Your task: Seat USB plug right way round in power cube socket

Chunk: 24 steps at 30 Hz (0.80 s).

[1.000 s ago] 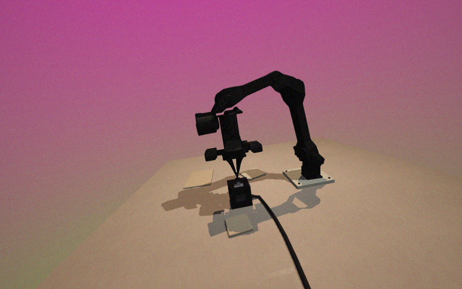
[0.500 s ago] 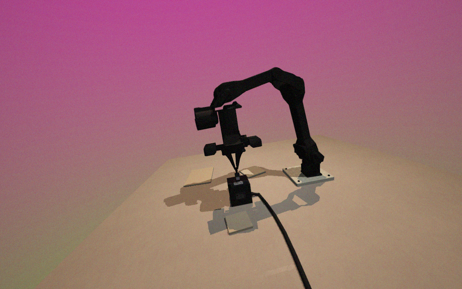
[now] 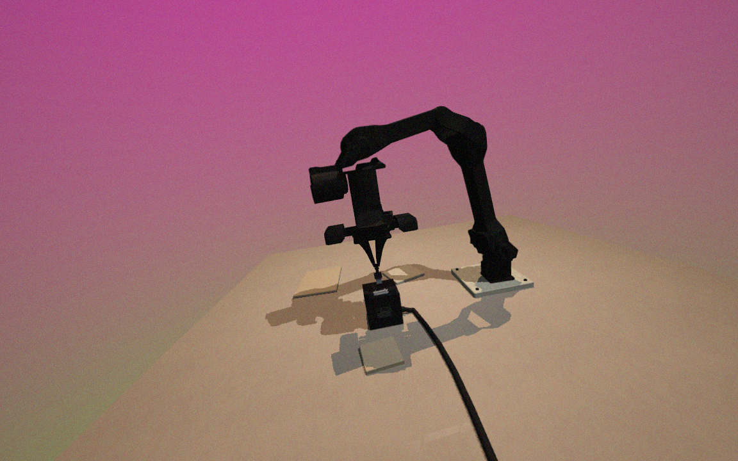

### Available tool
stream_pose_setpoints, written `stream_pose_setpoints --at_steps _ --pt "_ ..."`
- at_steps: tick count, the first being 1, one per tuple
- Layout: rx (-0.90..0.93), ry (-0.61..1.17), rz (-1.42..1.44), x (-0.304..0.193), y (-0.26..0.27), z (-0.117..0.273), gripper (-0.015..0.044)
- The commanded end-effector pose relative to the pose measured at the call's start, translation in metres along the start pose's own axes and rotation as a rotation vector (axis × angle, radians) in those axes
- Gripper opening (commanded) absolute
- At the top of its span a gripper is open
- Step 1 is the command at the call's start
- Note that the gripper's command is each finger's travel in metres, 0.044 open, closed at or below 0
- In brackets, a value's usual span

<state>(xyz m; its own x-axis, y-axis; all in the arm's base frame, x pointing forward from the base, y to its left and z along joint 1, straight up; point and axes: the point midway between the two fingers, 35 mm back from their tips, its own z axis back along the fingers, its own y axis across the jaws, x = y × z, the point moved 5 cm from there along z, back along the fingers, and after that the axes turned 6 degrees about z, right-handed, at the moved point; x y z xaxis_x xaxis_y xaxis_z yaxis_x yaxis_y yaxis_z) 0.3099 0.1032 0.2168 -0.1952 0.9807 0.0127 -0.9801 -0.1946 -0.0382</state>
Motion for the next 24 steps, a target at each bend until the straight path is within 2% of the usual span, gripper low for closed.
stream_pose_setpoints --at_steps 1,24 --pt "0.001 0.0 -0.043 0.0 0.0001 0.0 0.0" --pt "0.001 0.001 -0.655 0.0 0.0003 -0.0007 0.0"
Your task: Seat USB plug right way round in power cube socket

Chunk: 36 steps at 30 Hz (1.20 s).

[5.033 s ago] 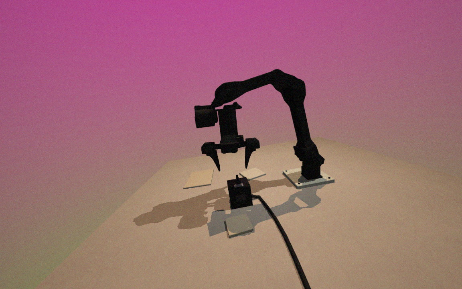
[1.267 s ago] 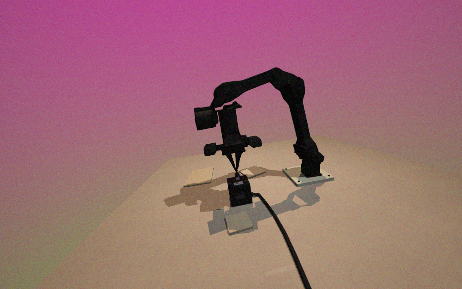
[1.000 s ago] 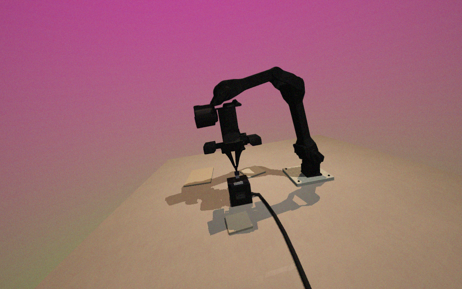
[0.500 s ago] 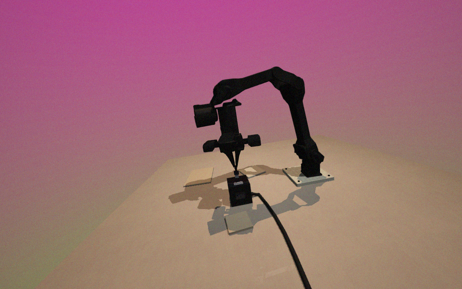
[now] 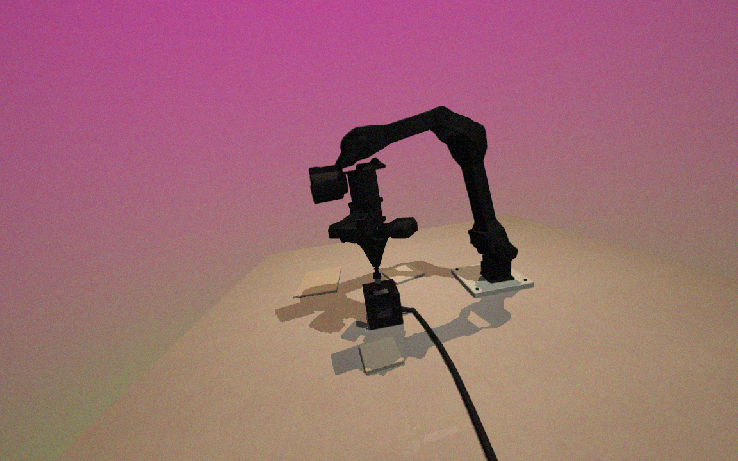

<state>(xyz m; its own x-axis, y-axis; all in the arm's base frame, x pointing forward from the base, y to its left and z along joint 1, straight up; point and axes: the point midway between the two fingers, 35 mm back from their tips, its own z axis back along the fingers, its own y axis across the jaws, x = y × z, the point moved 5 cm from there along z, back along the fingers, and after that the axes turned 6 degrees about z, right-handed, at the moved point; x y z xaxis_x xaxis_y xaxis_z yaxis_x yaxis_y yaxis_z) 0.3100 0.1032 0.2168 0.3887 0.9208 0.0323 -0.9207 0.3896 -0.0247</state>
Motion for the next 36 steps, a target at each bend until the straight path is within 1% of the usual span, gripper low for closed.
stream_pose_setpoints --at_steps 1,36 --pt "0.001 0.002 -0.085 -0.0002 0.0003 -0.0007 0.0" --pt "0.001 0.002 -1.001 -0.0002 0.0003 -0.0007 0.0"
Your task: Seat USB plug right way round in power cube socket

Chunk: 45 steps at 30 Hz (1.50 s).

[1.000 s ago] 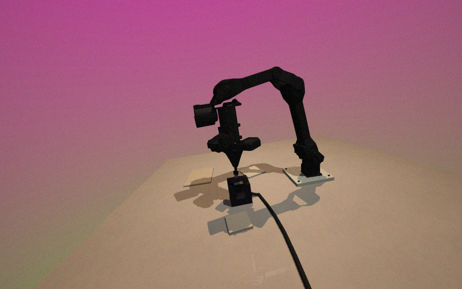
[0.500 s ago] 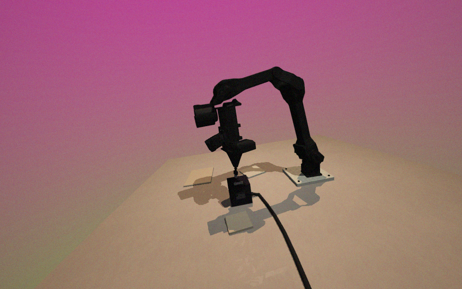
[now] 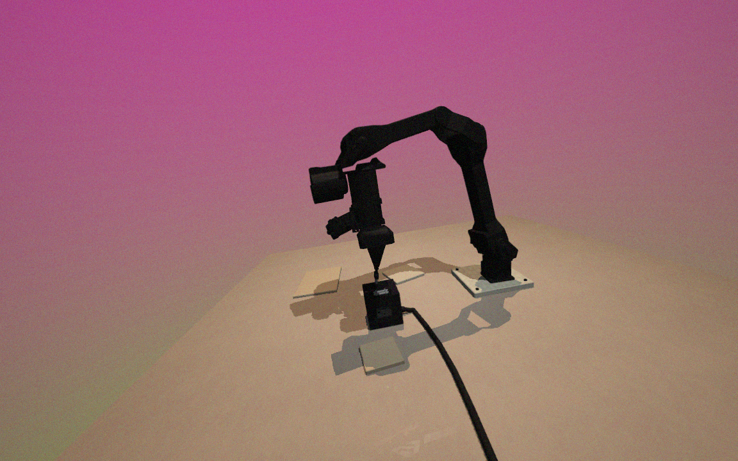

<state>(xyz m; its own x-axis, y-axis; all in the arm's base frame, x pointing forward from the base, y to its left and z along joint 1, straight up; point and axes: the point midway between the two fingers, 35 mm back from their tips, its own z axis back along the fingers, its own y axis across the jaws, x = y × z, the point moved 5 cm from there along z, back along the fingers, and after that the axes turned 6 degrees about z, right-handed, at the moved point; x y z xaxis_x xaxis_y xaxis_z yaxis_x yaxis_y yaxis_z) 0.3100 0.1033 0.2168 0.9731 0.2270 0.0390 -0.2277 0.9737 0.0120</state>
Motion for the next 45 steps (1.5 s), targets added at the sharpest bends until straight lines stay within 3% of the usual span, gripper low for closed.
stream_pose_setpoints --at_steps 1,45 --pt "-0.001 0.002 -0.086 -0.0004 -0.0001 -0.0007 0.0" --pt "-0.002 0.001 -1.238 -0.0004 -0.0001 -0.0007 0.0"
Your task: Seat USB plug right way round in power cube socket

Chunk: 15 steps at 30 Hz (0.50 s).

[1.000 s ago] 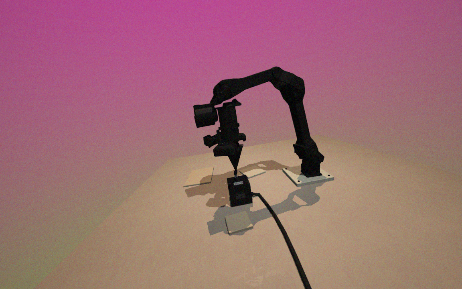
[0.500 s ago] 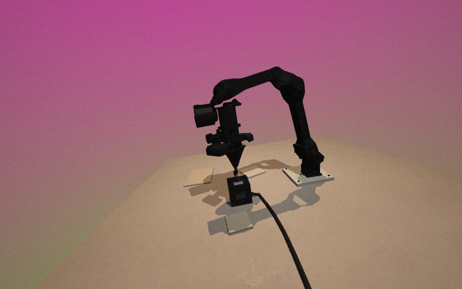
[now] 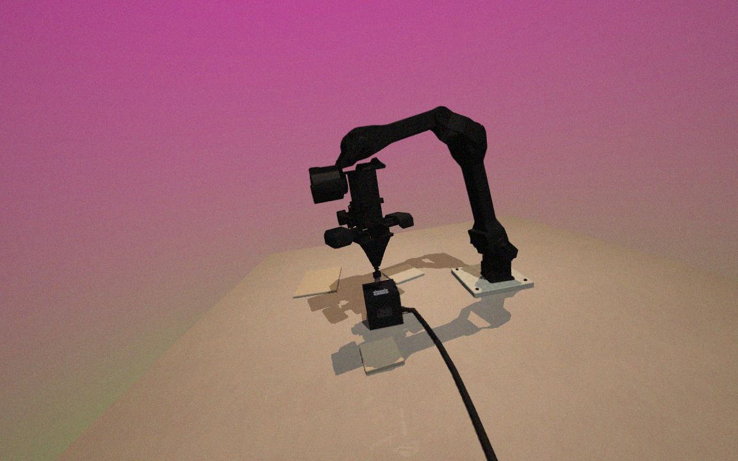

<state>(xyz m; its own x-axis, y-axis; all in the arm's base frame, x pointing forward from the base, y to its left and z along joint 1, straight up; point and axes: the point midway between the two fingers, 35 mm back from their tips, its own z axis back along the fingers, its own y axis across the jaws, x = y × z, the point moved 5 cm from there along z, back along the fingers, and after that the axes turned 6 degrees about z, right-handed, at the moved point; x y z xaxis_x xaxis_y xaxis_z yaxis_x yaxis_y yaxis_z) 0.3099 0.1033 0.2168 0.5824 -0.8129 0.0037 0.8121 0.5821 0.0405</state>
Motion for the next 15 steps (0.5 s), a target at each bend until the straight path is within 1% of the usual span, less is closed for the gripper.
stream_pose_setpoints --at_steps 1,12,15 --pt "-0.002 0.0 -0.085 -0.0001 -0.0003 -0.0007 0.0" --pt "-0.002 0.0 -0.373 -0.0001 -0.0003 -0.0007 0.0" --pt "-0.002 0.0 -0.415 -0.0001 -0.0003 -0.0007 0.0"
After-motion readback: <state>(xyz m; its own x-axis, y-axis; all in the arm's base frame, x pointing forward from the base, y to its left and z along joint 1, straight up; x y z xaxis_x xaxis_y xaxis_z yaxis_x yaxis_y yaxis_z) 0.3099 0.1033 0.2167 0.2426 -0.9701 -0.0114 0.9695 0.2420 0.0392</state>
